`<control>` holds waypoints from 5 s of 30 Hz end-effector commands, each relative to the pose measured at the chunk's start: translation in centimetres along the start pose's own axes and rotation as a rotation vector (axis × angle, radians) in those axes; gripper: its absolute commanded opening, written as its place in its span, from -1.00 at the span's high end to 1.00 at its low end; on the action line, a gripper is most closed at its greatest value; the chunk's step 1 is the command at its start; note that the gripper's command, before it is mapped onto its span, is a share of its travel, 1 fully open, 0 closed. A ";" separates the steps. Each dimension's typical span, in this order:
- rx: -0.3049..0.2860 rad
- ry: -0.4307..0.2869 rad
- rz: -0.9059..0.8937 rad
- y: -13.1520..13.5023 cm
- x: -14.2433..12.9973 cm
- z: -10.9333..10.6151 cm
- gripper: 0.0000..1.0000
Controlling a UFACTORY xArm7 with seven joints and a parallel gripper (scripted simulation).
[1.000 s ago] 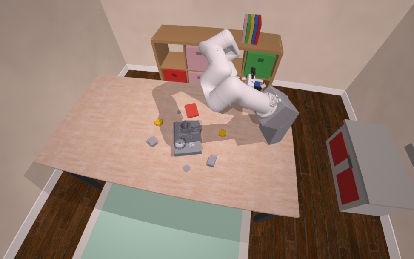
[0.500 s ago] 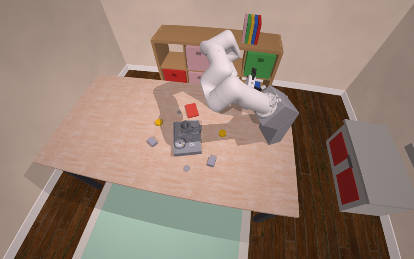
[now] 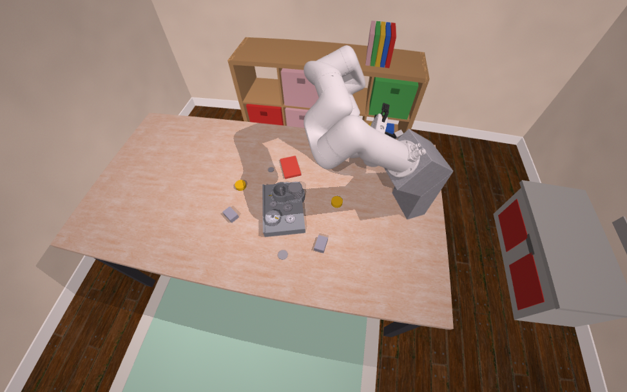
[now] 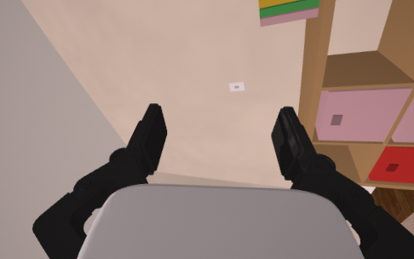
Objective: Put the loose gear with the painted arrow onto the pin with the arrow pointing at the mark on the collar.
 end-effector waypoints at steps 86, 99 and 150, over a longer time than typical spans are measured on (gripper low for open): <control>0.321 0.089 0.135 -3.6 1.7 -5.9 -1.00; 0.366 0.097 0.150 -4.1 1.9 -7.0 -1.00; 0.644 0.059 0.295 -7.6 -1.1 -7.4 -1.00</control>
Point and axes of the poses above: the point where the finger pads meet when closed, its own z axis out along the fingers, its own y axis across the jaws, x = y × z, the point moved 3 cm from there along -z, back along the fingers, and after that the axes turned 14 degrees about z, right-handed, at the moved point
